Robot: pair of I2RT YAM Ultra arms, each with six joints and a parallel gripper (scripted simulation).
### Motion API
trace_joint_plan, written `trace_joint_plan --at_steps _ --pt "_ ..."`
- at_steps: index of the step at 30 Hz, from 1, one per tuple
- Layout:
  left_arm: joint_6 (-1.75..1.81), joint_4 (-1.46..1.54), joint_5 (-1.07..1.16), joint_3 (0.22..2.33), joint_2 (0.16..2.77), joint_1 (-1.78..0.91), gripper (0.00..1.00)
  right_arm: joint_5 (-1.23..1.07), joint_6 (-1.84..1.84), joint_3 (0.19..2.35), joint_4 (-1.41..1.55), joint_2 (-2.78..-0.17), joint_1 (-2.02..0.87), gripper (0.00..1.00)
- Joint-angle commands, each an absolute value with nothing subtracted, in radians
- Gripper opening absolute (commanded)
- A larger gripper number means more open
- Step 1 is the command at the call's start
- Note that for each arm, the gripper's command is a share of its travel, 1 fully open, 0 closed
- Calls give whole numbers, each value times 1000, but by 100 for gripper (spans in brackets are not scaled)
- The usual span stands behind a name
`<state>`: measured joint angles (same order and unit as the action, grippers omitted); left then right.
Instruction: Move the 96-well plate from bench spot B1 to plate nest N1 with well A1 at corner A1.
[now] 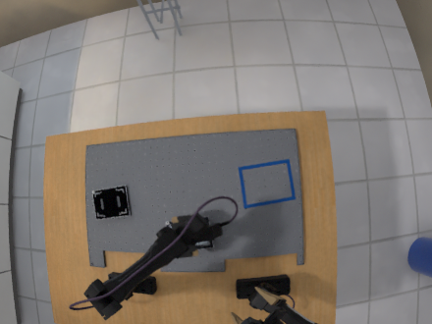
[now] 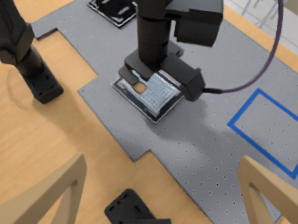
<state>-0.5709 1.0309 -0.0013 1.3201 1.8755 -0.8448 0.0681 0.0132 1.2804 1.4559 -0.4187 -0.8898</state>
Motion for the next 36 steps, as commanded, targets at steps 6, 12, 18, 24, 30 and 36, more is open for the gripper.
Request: trace_joint_plan --at_steps 6,12,18,24,30,36 --pt "-565 970 0 1295 1879 -859 100 70 16 1295 1468 -415 -896 100" --pt "-565 936 0 1273 1900 -859 100 70 16 1295 1468 -415 -896 100" --pt "-565 903 0 1252 1912 -859 100 70 16 1295 1468 -415 -896 100" --pt "-565 896 0 1249 1907 -859 100 70 16 1295 1468 -415 -896 100" --pt "-565 896 0 1249 1907 -859 100 70 16 1295 1468 -415 -896 100" --pt "-569 909 0 1260 1907 -853 92 70 16 1295 1468 -415 -896 100"
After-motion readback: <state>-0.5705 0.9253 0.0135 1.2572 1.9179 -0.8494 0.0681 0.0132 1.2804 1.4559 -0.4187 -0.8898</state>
